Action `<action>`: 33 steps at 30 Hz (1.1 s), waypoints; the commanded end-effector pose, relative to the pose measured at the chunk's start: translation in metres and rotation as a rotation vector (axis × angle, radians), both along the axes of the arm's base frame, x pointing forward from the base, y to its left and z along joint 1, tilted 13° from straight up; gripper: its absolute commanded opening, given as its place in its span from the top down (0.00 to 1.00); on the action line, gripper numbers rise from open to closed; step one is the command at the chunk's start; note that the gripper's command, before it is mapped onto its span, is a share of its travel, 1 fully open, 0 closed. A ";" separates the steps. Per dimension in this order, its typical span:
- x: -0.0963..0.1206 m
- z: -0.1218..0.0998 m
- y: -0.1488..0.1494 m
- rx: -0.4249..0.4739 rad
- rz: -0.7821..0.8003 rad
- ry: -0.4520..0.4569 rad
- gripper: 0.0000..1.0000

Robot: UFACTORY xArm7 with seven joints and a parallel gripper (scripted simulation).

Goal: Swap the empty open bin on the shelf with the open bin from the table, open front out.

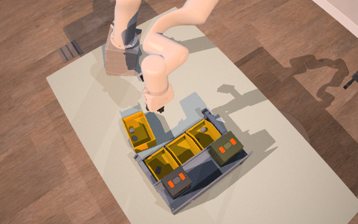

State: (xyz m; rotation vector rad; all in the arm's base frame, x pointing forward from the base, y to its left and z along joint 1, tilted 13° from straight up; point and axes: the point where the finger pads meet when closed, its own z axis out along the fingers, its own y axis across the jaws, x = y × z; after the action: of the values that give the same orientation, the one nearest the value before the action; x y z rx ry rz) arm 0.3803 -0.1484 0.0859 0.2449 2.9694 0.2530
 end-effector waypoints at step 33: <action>-0.035 -0.082 -0.028 0.029 -0.182 0.023 1.00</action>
State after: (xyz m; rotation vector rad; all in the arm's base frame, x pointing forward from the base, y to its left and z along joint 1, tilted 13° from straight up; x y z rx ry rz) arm 0.3447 -0.1739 0.0060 0.5144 2.9469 0.2728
